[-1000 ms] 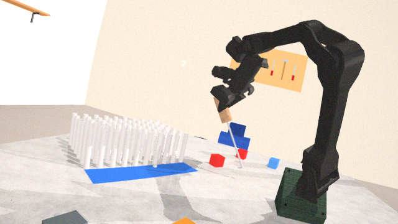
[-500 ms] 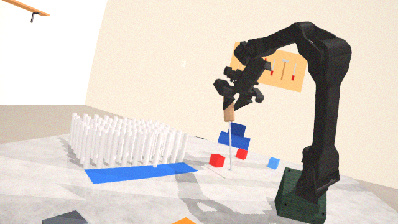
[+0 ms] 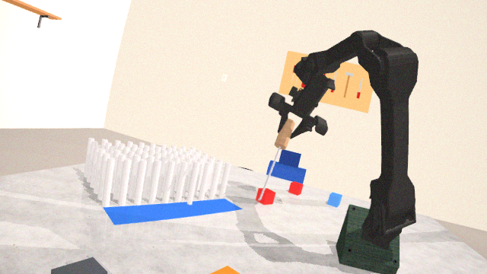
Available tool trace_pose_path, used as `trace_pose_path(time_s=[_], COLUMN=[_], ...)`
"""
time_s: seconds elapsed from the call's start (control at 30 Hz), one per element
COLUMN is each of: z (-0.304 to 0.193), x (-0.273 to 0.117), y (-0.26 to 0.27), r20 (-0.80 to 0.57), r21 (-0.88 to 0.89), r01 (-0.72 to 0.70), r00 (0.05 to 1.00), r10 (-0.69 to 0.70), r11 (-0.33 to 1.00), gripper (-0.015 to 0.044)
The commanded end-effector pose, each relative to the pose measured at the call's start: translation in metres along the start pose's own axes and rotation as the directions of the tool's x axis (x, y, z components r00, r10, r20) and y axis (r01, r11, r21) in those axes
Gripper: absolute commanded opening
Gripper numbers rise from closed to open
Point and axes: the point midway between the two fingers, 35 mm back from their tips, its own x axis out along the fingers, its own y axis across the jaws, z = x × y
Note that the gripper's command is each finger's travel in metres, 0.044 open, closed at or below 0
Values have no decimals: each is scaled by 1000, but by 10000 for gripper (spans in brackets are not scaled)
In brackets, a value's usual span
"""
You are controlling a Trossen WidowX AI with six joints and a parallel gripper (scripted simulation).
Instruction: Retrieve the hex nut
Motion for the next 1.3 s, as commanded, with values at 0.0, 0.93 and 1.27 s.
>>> trace_pose_path(time_s=[0.0,0.93,1.27], z=[11,63,78], x=[0,26,37], y=[-3,-62,-87], r20=[6,-30,-39], r21=[117,887,991], r01=[-16,-9,24], r00=[1000,997,994], r10=[15,76,103], r11=[993,463,135], gripper=[0,0,0])
